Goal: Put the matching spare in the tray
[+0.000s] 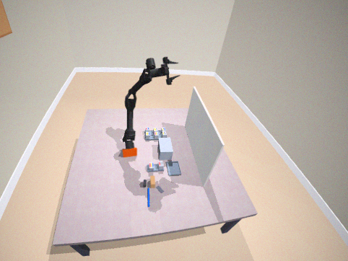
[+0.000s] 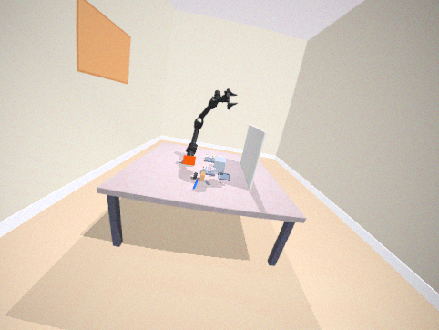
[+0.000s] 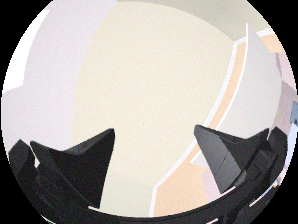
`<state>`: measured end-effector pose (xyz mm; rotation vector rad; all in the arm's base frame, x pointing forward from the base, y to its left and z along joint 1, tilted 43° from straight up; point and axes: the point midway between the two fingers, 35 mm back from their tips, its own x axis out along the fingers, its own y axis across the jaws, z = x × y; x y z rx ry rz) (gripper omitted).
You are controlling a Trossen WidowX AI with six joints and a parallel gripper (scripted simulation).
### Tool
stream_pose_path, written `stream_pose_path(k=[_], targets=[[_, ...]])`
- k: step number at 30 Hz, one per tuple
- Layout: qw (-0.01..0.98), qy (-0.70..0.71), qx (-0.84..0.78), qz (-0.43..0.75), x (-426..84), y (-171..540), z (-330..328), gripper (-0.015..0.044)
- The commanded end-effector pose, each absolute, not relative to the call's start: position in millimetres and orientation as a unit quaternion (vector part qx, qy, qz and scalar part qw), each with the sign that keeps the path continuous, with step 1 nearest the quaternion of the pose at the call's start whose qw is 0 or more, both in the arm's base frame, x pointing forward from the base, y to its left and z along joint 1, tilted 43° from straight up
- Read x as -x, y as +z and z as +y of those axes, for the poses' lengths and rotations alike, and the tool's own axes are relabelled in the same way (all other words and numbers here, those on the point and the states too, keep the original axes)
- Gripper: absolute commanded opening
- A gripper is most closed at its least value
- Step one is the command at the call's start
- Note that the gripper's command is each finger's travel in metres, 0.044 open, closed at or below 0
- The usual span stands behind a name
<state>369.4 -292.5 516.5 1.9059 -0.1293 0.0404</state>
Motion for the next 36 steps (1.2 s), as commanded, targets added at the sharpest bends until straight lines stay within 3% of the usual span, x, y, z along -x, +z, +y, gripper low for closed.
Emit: stream_pose_path(k=[1,7,11,23,36], targets=[[0.577,0.017,-0.814,-0.055,-369.4,516.5,-292.5,0.0426],[0.579,0.015,-0.813,-0.053,-370.9,514.0,-292.9,0.0440],[0.615,-0.034,-0.788,-0.005,-398.3,461.8,-298.3,0.0440],[0.704,-0.118,-0.661,0.234,-454.2,280.9,-264.7,0.0440],[0.728,-0.023,-0.461,0.507,-443.0,136.3,-181.3,0.0440]])
